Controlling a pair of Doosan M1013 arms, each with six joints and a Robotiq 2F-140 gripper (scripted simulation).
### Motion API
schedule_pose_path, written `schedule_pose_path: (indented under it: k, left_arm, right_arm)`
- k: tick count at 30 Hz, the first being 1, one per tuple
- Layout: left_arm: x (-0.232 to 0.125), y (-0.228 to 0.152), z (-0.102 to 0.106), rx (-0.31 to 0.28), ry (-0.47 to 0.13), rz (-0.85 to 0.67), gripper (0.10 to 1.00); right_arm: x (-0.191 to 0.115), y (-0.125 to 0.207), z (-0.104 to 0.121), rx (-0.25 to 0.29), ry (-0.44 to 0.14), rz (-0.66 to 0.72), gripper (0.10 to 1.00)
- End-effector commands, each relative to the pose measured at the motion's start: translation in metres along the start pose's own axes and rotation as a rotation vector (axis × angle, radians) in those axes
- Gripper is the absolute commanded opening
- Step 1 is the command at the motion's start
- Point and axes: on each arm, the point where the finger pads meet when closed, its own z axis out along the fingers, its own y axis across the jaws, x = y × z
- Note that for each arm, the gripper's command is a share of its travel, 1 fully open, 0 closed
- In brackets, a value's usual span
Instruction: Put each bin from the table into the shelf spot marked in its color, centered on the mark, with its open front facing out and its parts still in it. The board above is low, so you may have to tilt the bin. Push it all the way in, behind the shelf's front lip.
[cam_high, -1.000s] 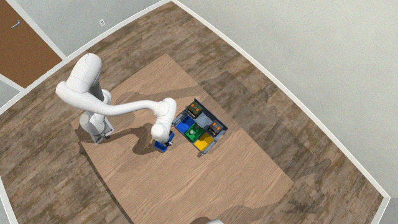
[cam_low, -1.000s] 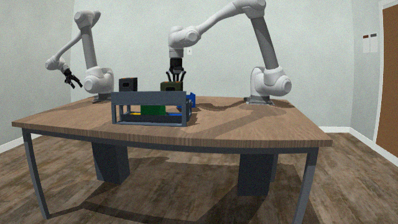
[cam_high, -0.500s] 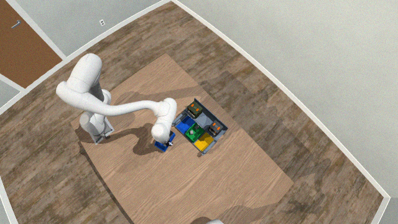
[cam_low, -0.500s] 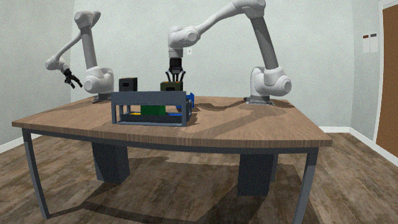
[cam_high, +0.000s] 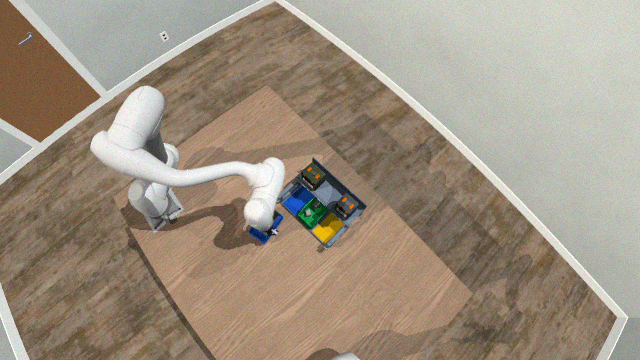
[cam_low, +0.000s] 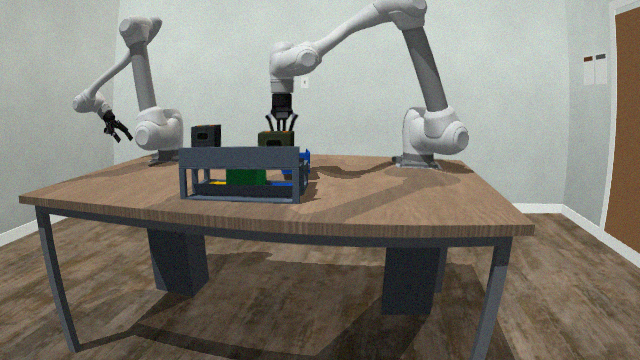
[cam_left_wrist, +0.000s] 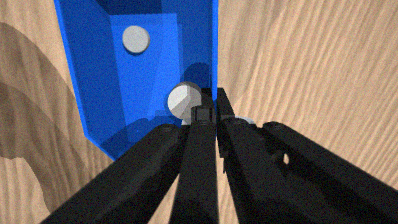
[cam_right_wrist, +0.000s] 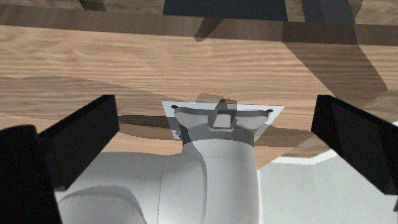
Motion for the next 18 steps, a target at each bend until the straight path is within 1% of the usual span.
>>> schedule_pose_path:
  k: [1,18]
  left_arm:
    - [0.0002,0.0008,-0.0009,-0.001,0.001,0.009,0.099]
    - [0.0003,0.0030,-0.0008,-0.001,0.001,0.059,0.099]
  right_arm:
    - [0.0000,-0.0001,-0.0005,0.000,0.001,0.000,1.000]
    - [0.0000,-0.0001,-0.0005,0.000,0.001,0.000,1.000]
